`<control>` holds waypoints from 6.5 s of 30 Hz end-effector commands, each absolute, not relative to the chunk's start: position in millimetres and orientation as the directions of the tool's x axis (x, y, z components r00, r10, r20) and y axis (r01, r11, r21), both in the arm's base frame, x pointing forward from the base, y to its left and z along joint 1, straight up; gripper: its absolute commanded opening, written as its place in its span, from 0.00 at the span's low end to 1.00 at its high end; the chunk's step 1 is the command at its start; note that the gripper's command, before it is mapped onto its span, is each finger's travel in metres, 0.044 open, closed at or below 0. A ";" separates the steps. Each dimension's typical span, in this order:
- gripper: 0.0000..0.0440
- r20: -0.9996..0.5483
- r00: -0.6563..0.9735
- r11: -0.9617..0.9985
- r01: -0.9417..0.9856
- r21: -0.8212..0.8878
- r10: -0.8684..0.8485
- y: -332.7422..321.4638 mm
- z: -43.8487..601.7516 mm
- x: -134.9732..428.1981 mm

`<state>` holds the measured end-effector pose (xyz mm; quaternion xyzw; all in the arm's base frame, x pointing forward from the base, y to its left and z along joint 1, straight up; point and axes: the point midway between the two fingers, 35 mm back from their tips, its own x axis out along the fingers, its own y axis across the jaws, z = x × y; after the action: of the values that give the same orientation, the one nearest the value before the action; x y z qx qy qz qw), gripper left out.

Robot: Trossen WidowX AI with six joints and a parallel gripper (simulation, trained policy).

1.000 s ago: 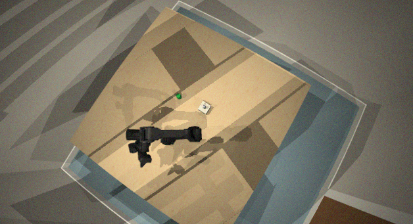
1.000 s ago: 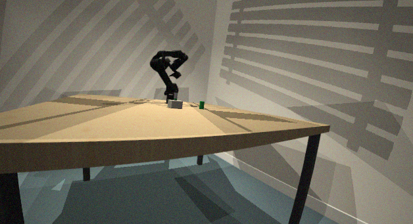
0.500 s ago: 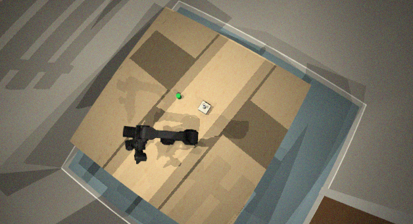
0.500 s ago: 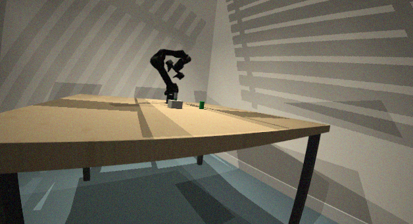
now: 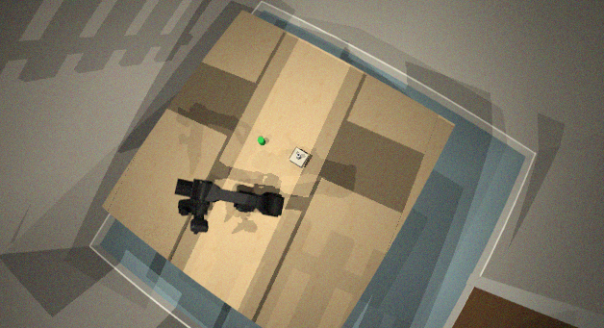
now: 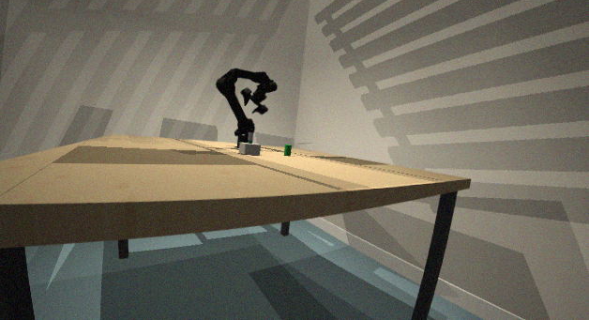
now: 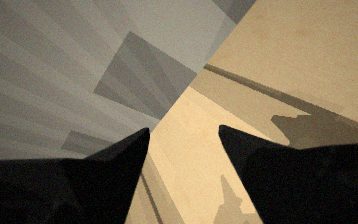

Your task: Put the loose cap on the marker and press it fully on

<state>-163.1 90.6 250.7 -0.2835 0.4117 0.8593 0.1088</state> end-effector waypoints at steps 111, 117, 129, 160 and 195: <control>0.72 -0.929 -0.342 -0.242 -0.922 0.303 0.139 260.8 172.3 79.8; 0.72 -0.939 -0.316 -0.207 -0.936 0.284 0.139 258.8 169.1 101.6; 0.72 -0.955 -0.263 -0.131 -0.960 0.246 0.137 249.5 164.0 145.4; 0.70 -0.986 -0.151 0.056 -0.986 0.155 0.069 186.2 153.6 245.0; 0.66 -0.978 -0.203 0.109 -0.974 0.197 -0.044 121.7 110.8 279.8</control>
<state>281.7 124.9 118.2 -0.4325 0.5818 0.5041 0.4694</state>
